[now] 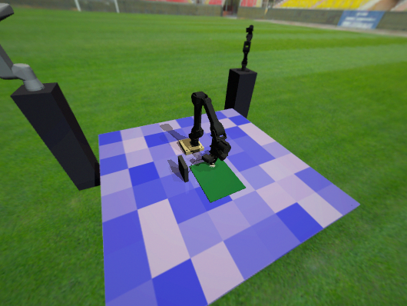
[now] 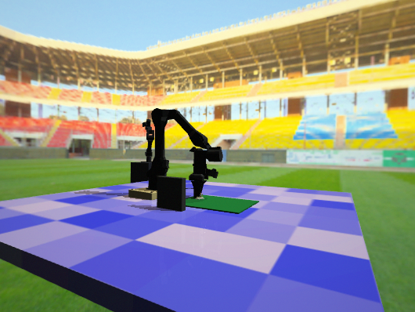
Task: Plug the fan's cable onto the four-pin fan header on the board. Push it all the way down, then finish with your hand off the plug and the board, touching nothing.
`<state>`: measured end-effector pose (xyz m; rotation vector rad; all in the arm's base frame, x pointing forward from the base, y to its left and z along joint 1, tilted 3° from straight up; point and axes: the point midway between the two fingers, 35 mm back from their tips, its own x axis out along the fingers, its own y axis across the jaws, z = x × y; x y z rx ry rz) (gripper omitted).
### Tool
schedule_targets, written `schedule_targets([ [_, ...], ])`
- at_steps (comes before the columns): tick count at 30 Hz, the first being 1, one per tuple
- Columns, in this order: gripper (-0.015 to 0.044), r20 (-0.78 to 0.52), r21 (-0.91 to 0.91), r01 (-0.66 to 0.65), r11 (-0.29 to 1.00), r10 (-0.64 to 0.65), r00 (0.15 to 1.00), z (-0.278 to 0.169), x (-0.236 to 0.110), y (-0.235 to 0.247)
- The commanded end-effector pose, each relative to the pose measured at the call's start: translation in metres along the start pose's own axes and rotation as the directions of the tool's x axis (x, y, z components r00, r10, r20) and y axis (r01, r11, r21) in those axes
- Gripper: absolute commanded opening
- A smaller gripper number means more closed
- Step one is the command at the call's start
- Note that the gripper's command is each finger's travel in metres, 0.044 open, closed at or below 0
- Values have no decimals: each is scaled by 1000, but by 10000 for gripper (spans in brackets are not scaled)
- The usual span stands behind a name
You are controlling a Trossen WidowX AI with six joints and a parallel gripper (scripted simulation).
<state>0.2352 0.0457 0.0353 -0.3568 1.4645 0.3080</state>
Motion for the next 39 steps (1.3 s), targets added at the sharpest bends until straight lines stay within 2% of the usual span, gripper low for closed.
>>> schedule_targets([
  [1,0,-3,-18,-71,997,71,997,-1,-2,18],
  [10,0,-3,-18,-71,997,71,997,-1,-2,18],
  [11,26,0,3,-4,1000,4,1000,0,-3,0],
  [16,157,-5,69,-60,996,61,998,-5,-42,0],
  [21,289,-7,270,-68,960,72,997,-27,-48,-3],
  [27,440,-7,280,-68,958,72,997,-28,-48,-3],
  [39,440,-7,280,-68,958,73,997,-27,-33,-2],
])
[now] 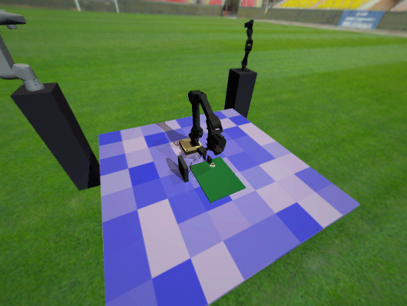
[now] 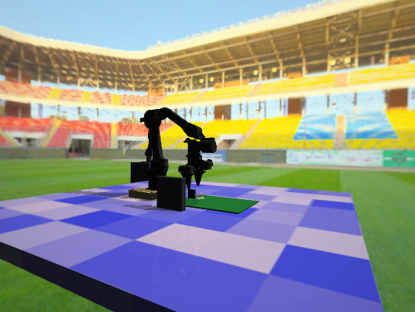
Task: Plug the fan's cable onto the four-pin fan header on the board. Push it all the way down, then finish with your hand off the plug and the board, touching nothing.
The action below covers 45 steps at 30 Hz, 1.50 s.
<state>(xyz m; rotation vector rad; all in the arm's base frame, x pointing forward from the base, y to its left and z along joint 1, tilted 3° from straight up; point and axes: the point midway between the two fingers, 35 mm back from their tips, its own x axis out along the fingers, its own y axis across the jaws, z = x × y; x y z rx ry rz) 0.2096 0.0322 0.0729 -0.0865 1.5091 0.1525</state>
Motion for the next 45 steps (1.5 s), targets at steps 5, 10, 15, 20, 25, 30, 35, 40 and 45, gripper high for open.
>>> schedule_targets([
  [5,440,-6,6,-4,1000,4,1000,-1,15,1],
  [10,440,-6,6,-4,1000,4,1000,-1,23,1],
  [15,440,-6,6,-4,1000,4,1000,-2,31,1],
  [20,440,-6,6,-4,1000,4,1000,-3,39,1],
  [25,440,-6,6,-4,1000,4,1000,-3,42,1],
  [30,335,-4,1,-1,1000,1,1000,-2,39,0],
  [35,204,-4,1,-1,1000,1,1000,-2,39,0],
  [40,73,-4,1,-1,1000,1,1000,-2,39,0],
  [45,0,-4,1,-1,1000,1,1000,-2,39,0],
])
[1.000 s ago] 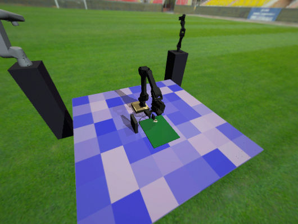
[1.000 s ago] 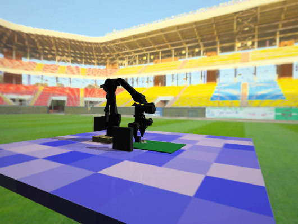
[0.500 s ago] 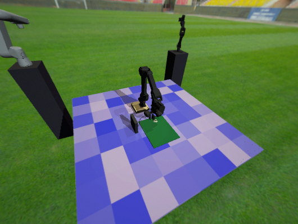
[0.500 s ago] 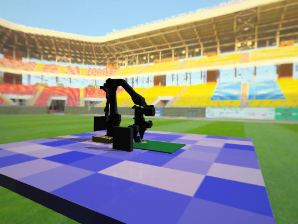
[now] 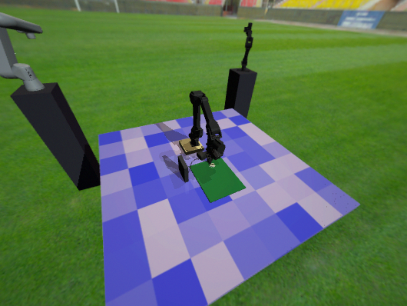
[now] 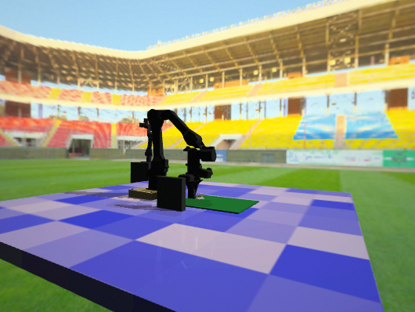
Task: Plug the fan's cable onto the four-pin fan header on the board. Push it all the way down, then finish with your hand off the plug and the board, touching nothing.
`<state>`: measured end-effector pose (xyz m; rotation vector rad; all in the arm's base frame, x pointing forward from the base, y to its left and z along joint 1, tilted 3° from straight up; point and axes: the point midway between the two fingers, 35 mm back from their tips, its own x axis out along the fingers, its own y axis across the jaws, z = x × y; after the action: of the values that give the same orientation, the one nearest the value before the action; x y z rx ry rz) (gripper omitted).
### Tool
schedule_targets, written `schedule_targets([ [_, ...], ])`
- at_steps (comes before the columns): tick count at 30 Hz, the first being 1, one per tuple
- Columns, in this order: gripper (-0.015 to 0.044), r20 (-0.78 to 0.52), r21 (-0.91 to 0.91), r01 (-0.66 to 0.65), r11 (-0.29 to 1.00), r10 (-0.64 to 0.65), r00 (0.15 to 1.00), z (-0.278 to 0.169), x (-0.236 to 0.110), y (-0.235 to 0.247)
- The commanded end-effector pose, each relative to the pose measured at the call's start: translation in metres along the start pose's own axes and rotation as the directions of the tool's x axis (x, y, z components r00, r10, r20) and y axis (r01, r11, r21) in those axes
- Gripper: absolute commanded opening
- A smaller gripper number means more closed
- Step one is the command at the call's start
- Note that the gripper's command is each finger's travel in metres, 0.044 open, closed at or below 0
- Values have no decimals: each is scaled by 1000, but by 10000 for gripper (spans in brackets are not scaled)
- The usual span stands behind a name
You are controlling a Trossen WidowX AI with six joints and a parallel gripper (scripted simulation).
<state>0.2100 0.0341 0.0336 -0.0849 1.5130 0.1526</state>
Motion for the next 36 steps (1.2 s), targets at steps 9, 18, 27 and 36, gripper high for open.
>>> schedule_targets([
  [9,0,-2,5,-3,1000,3,1000,0,-50,0],
  [18,0,-2,-181,-3,983,3,1000,9,-50,-1],
  [27,0,-1,-471,-2,882,2,1000,21,-49,-2],
  [36,0,0,-717,-1,697,2,1000,33,-48,-3],
])
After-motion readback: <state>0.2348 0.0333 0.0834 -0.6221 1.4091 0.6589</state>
